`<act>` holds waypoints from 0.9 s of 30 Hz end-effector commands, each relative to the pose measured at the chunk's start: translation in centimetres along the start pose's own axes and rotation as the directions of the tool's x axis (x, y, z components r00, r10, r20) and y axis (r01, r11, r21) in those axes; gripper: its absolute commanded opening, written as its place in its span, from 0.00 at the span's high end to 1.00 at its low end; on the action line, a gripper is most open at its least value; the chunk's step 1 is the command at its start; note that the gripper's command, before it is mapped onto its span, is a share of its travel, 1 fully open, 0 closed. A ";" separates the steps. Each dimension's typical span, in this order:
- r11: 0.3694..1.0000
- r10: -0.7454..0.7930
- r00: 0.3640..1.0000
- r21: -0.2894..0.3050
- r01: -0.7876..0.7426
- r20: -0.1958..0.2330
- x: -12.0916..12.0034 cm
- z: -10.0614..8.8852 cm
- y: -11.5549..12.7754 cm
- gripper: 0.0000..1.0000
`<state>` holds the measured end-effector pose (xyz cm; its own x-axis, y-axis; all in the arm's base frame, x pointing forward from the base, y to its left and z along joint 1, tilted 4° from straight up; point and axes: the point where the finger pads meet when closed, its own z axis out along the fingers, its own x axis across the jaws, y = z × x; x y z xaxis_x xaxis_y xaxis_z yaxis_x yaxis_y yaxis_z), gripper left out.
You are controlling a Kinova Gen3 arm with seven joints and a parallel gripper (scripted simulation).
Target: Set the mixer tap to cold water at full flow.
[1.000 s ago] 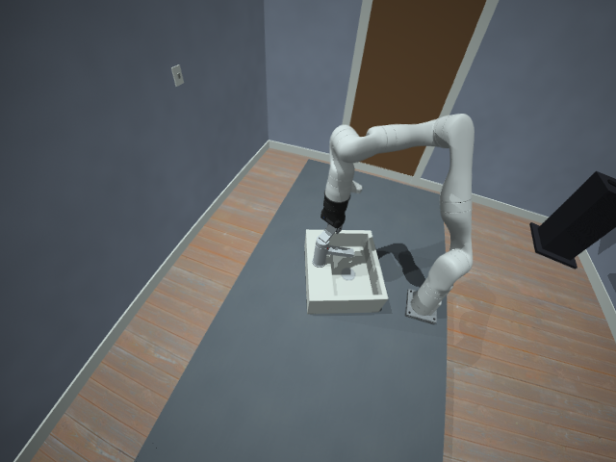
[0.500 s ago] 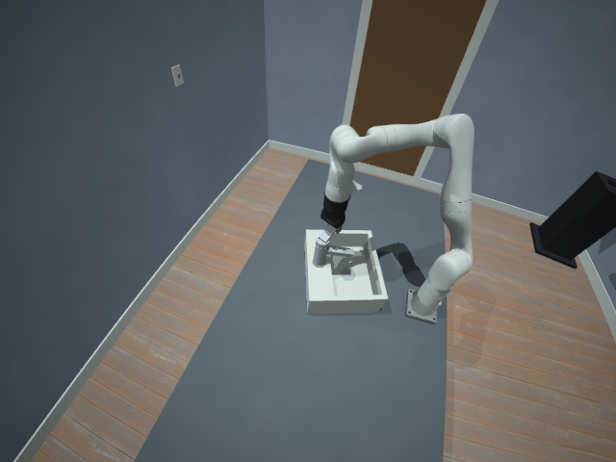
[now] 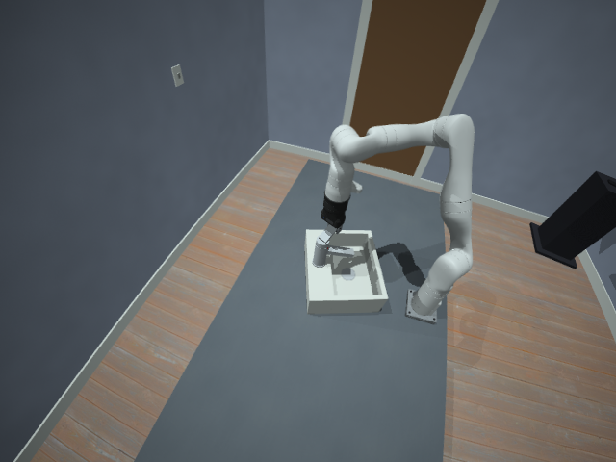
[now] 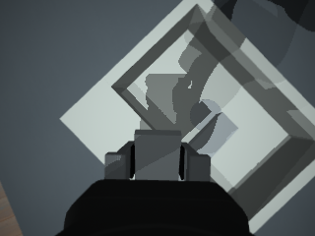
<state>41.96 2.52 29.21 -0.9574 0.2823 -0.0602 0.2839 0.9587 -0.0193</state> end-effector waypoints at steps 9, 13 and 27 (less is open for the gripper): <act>1.000 0.000 1.000 0.000 0.000 0.001 0.0 -0.1 0.0 1.00; 1.000 0.000 1.000 0.000 0.000 0.001 0.0 -0.1 0.0 1.00; 1.000 0.000 1.000 0.000 0.000 0.001 0.0 -0.4 0.2 1.00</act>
<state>41.97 2.55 29.25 -0.9574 0.2833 -0.0564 0.2848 0.9583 -0.0222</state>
